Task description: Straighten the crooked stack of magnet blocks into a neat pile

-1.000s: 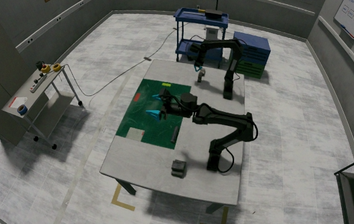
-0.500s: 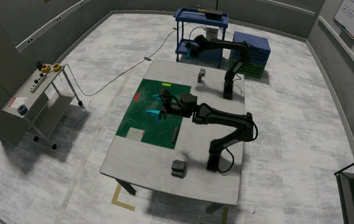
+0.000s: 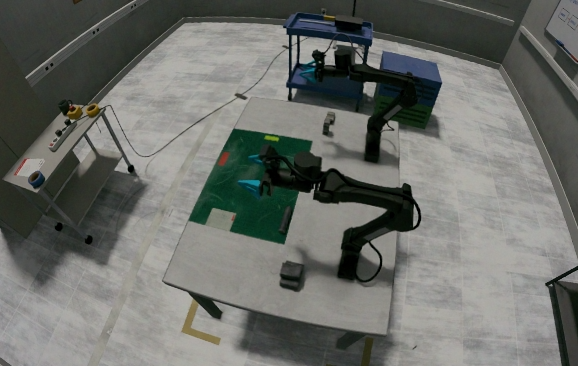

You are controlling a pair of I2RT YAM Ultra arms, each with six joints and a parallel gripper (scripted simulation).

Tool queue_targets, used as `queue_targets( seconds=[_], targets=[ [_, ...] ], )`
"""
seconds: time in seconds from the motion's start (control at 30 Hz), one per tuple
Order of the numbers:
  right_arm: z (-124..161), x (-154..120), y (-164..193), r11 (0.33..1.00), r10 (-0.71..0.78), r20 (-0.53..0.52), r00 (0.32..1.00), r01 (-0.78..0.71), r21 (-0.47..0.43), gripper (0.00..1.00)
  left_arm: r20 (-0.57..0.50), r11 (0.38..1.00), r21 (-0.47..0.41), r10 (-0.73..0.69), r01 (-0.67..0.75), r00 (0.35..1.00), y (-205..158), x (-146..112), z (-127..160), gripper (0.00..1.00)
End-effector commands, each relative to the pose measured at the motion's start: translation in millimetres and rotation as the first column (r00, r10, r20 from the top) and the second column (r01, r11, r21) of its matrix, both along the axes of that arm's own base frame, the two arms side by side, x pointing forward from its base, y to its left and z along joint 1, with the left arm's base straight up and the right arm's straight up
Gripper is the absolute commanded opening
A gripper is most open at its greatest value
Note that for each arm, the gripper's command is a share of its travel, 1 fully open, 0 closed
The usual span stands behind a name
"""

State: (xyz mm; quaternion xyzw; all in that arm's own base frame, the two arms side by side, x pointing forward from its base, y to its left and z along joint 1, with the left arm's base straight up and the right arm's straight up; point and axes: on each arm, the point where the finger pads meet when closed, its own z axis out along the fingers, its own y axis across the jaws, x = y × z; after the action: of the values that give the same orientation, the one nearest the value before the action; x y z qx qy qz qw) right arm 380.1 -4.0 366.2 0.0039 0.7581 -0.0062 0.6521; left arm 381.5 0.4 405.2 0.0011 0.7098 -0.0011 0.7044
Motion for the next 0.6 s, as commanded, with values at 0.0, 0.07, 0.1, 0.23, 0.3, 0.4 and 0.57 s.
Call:
queue_targets(
  seconds=[0.0,0.07,0.1,0.23,0.3,0.4,0.57],
  targets=[
    [6.8,12.8,5.2,1.000,0.005,0.086,0.996,-0.006,0.016,0.77,0.038,1.000,0.008,0.002,-0.003,0.999,-2.3,-3.5,17.0,1.00],
    [55.2,-1.2,7.6,1.000,0.022,0.190,0.982,-0.021,-0.007,0.77,0.066,1.000,0.007,0.005,-0.005,0.998,-1.6,-5.8,25.5,1.00],
    [55.2,-1.2,7.6,1.000,0.022,0.190,0.982,-0.021,-0.007,0.77,0.066,1.000,0.007,0.005,-0.005,0.998,-1.6,-5.8,25.5,1.00],
    [70.9,-7.2,-1.0,1.000,0.000,0.231,0.973,0.001,-0.005,0.77,0.072,1.000,0.007,0.007,-0.007,0.997,-1.0,-6.1,27.7,1.00],
    [55.8,4.3,2.8,1.000,0.010,0.192,0.981,-0.010,-0.003,0.77,0.072,1.000,0.007,0.007,-0.007,0.997,-1.0,-6.1,27.7,1.00],
    [57.4,2.7,4.0,1.000,0.015,0.196,0.980,-0.015,-0.002,0.77,0.077,1.000,0.007,0.009,-0.009,0.997,-0.4,-6.6,30.0,1.00],
    [67.7,-3.1,9.2,1.000,0.030,0.221,0.975,-0.029,-0.006,0.77,0.087,1.000,0.007,0.013,-0.013,0.996,0.7,-7.3,33.5,1.00]
  ],
)
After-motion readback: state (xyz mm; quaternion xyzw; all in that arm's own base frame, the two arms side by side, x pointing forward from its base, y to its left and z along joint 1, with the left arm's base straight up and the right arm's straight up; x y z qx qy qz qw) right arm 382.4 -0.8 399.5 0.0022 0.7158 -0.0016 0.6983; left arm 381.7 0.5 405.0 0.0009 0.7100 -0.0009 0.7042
